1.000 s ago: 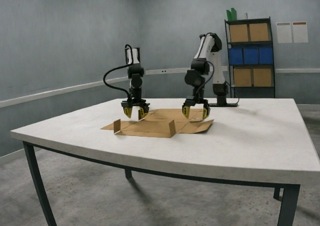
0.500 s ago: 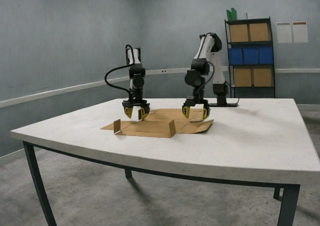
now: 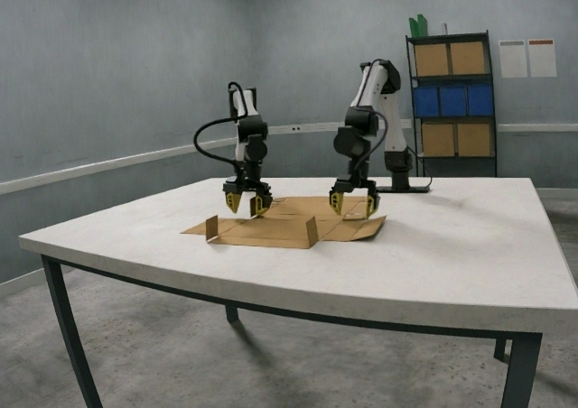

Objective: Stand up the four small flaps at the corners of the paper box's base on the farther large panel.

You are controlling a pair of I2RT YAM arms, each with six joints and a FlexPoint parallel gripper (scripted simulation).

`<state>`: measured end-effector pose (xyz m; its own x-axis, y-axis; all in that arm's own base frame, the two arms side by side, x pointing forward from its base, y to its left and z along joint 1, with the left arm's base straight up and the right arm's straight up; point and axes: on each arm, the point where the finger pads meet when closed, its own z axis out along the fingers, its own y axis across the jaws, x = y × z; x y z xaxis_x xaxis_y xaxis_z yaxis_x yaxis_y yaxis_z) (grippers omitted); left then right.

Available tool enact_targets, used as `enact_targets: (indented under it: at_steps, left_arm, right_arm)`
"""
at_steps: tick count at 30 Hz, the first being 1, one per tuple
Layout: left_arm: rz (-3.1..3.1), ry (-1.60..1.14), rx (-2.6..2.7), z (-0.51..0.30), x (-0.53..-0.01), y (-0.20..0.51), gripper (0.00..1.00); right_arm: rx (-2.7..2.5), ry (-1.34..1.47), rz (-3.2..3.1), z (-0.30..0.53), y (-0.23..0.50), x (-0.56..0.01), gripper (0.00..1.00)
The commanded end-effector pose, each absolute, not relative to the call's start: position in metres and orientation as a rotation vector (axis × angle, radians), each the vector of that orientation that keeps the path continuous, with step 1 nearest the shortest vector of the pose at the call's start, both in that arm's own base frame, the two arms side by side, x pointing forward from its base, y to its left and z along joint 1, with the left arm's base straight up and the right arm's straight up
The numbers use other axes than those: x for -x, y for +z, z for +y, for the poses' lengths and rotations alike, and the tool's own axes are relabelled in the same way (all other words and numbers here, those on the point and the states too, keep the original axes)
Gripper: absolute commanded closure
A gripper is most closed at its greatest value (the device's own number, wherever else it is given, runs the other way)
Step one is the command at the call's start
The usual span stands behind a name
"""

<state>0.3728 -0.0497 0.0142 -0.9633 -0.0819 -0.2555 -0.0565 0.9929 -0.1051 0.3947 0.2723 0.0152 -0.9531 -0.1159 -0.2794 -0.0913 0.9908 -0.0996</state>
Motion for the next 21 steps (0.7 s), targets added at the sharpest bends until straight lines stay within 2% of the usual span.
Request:
enact_targets:
  at_steps: [1, 21]
  left_arm:
    - [2.892, -0.132, 0.109, -0.047, -0.371, 0.005, 0.23]
    - [2.871, -0.15, 0.1, -0.062, -0.378, 0.012, 0.23]
  right_arm:
    - [0.155, -0.176, 2.868, 0.27, 0.009, -0.391, 0.23]
    - [0.161, -0.184, 2.875, 0.266, 0.008, -0.389, 0.23]
